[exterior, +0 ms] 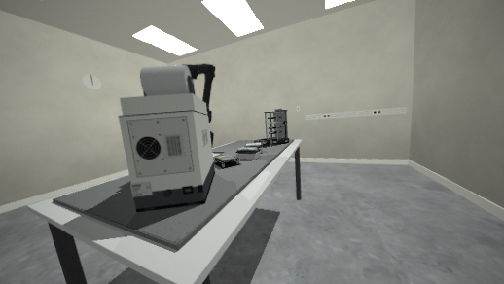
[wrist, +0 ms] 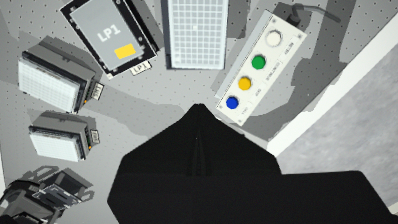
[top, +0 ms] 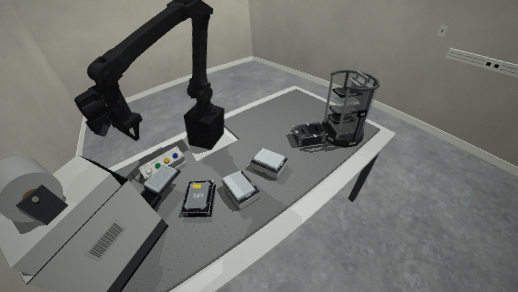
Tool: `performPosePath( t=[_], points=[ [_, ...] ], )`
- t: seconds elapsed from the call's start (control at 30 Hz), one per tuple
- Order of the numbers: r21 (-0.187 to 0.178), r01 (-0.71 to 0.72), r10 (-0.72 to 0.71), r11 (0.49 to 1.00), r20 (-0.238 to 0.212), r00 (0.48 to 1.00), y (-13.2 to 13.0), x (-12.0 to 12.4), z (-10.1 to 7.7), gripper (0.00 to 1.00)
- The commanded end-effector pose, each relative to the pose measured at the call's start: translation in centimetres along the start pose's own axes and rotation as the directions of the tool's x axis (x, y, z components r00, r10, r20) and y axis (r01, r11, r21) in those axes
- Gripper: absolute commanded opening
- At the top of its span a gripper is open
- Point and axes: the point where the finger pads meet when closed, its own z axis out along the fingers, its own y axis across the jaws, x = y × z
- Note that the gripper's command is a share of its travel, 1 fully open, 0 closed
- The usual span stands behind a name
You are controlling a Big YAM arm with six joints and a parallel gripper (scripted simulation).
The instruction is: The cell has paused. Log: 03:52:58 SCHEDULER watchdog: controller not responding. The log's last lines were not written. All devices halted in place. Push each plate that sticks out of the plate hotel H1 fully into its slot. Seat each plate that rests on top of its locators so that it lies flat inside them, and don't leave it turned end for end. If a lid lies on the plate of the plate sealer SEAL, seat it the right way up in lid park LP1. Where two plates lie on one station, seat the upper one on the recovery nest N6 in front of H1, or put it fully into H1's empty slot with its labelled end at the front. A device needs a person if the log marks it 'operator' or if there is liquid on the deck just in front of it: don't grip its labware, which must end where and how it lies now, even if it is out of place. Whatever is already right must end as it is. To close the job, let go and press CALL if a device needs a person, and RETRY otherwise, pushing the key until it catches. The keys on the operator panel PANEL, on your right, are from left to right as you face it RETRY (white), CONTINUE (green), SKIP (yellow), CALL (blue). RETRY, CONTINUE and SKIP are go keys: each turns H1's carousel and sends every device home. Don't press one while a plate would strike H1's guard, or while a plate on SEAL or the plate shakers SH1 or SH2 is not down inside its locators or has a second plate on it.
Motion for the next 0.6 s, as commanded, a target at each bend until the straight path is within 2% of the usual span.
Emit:
performPosePath(
  t=[0.0, 0.2, 0.23, 0.47, 0.57],
  points=[
    [0.006, 0.007, -0.008, 1.0, 0.038, 0.999, 0.2, -1.2, -1.2, 0.0],
    [0.006, 0.007, -0.008, 1.0, 0.038, 0.999, 0.2, -1.2, -1.2, 0.0],
    [0.003, 0.002, -0.002, 1.0, 0.002, 1.0, 0.5, -0.4, 1.0, 1.0],
    [0.002, 0.002, -0.002, 1.0, 0.001, 1.0, 0.5, -0.4, 4.6, 1.0],
    [0.002, -0.003, 0.003, 1.0, 0.002, 1.0, 0.3, -0.4, 5.0, 1.0]
  ],
)
